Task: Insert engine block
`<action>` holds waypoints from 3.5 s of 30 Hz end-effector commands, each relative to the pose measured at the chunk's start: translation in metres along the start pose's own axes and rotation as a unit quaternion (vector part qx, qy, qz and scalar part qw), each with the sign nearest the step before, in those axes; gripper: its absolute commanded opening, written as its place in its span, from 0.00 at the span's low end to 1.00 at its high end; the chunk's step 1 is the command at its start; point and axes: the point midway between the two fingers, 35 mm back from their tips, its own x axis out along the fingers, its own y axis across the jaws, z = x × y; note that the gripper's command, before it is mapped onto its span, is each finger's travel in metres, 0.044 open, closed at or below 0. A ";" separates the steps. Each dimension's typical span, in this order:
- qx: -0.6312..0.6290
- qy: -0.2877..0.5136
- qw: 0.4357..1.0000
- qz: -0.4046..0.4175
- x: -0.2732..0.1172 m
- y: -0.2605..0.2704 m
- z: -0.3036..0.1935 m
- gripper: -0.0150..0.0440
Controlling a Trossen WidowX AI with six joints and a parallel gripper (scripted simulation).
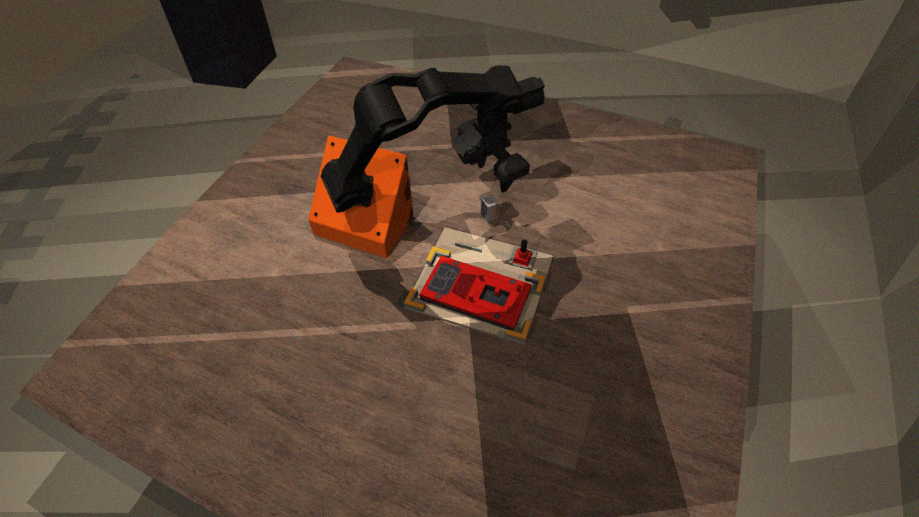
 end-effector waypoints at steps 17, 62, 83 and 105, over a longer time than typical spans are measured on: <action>0.030 -0.013 0.999 -0.007 0.055 -0.001 0.002 1.00; 0.030 -0.014 0.999 -0.006 0.102 -0.002 0.004 0.48; 0.016 -0.002 1.000 -0.013 0.060 0.000 -0.006 0.25; -0.002 0.012 1.000 -0.023 -0.007 -0.001 -0.007 0.25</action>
